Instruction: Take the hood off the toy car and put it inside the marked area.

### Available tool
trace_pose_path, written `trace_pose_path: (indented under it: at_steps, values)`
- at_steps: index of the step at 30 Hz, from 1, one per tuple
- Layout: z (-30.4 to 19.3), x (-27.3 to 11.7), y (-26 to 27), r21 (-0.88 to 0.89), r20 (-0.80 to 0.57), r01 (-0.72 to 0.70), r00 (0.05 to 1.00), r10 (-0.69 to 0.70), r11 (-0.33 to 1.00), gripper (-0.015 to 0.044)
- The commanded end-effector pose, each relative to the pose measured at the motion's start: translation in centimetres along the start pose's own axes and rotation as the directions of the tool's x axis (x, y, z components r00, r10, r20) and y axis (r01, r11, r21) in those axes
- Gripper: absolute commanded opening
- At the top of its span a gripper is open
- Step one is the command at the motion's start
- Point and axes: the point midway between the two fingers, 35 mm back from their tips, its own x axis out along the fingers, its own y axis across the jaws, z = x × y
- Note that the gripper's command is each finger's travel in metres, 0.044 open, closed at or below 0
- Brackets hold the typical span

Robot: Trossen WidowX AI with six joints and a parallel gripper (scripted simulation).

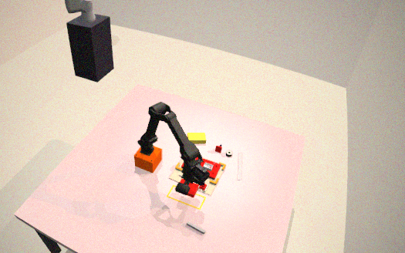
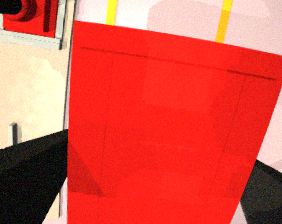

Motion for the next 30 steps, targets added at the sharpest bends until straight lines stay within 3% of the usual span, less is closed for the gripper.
trace_pose_path:
  at_steps: [1, 30]
  values:
    - [0.0, 0.5, 0.0, -0.005, -0.004, -0.003, 1.0, 0.003, 1.0, 0.0]
    - [-0.1, 3.3, 0.1, -0.005, -0.004, -0.003, 1.0, 0.003, 1.0, 0.0]
